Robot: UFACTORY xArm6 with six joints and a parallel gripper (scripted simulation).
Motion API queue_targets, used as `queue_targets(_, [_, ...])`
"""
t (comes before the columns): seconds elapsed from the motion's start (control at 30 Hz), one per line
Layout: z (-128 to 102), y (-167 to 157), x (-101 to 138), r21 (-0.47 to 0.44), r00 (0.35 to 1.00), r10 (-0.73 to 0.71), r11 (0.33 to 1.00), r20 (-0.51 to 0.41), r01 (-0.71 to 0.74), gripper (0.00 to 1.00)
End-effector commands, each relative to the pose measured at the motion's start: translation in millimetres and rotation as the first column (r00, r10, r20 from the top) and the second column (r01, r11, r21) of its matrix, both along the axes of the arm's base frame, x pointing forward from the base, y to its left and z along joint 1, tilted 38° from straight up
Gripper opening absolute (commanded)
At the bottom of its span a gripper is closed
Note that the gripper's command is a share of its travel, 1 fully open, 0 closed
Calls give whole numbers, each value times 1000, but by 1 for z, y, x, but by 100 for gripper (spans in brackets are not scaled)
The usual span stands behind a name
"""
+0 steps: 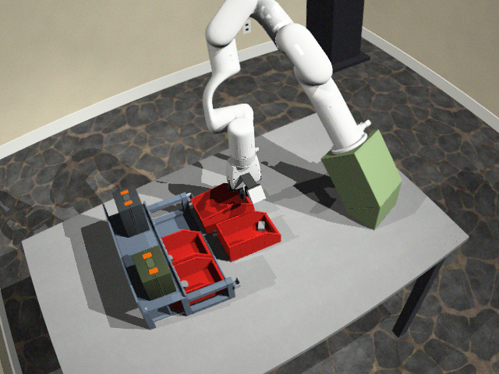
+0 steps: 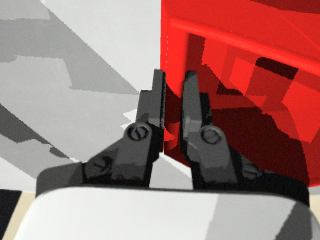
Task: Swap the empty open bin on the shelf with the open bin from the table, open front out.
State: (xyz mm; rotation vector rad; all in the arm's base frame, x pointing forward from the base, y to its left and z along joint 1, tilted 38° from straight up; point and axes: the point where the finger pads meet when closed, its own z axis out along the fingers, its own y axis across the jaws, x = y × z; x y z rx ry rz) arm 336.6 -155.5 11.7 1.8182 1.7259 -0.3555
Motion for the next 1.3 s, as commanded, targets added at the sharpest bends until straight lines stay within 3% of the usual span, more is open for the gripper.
queue_targets(0.0, [0, 0, 0, 0, 1000, 1, 1000, 2, -1, 0])
queue_targets(1.27, [-15, -11, 4, 0, 1000, 1, 1000, 2, -1, 0])
